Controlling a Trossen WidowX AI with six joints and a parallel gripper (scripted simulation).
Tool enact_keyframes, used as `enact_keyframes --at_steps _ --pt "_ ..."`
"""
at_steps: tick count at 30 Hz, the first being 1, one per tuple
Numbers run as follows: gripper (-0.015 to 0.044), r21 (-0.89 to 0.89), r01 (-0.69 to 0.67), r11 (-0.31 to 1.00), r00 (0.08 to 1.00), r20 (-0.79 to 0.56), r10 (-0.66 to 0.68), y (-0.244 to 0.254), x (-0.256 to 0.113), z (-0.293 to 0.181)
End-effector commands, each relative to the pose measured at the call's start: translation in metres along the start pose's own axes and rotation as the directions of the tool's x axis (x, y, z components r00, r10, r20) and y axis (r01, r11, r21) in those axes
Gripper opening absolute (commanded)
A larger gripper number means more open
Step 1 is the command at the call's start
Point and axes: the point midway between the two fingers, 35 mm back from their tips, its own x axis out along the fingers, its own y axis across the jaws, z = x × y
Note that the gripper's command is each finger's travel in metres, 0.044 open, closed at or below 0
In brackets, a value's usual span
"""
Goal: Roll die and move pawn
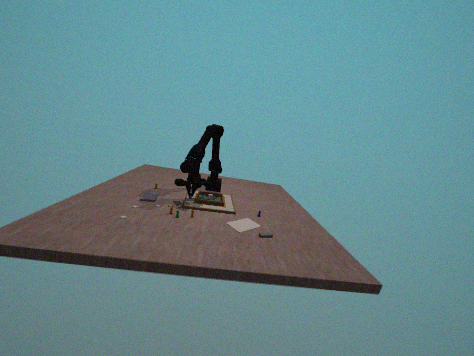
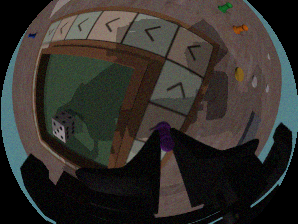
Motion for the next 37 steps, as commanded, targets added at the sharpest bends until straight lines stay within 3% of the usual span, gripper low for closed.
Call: enact_keyframes --at_steps 1,7,11,14,17,30,31,37 --pt "0.0105 0.000 0.002 1.000 1.000 0.001 -0.002 0.000 -0.001 0.000" --pt "0.0262 0.000 0.001 1.000 1.000 0.001 -0.001 -0.001 -0.003 0.000" --pt "0.0368 0.002 -0.011 1.000 1.000 -0.003 0.011 -0.001 -0.048 0.001" --pt "0.0440 0.003 -0.011 1.000 1.000 -0.003 0.011 -0.001 -0.050 0.000" --pt "0.0440 0.026 -0.012 1.000 1.000 -0.003 0.012 0.007 -0.057 0.000" --pt "0.0440 0.464 -0.018 0.886 1.000 -0.007 0.024 0.148 -0.129 -0.058" --pt "0.0440 0.391 -0.023 0.920 1.000 0.004 0.023 0.126 -0.125 -0.040" --pt "0.0440 0.391 -0.023 0.920 1.000 0.004 0.023 0.126 -0.125 -0.040"
